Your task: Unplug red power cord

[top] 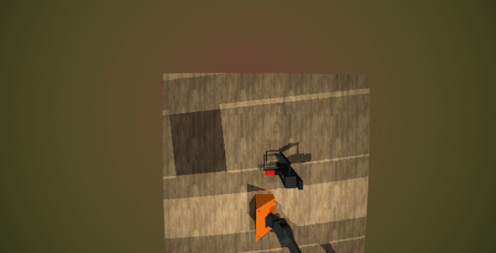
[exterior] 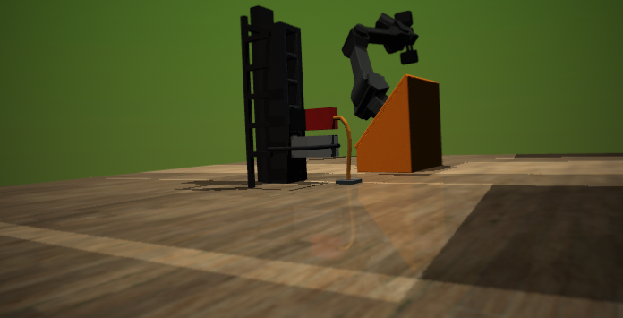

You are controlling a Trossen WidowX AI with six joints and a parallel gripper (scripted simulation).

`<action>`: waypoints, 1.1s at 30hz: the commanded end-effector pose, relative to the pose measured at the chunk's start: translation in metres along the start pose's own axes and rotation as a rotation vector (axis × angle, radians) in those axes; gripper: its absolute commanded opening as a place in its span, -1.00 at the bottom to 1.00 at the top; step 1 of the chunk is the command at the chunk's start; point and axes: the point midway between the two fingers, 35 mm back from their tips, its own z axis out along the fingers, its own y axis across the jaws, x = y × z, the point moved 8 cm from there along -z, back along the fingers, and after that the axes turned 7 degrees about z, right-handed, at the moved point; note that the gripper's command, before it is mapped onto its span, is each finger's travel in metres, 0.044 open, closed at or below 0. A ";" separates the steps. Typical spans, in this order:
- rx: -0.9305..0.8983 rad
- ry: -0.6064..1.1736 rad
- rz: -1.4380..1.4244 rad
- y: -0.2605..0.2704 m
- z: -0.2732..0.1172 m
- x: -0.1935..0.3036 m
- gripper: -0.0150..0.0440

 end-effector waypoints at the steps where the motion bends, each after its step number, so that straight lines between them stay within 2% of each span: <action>1: 0.002 0.007 0.000 -0.001 -0.001 0.002 0.78; 9: 0.109 0.293 0.016 -0.062 -0.047 0.078 0.06; 19: 0.222 0.666 0.106 -0.125 -0.142 0.165 0.05; 33: 0.419 1.101 0.199 -0.197 -0.306 0.229 0.05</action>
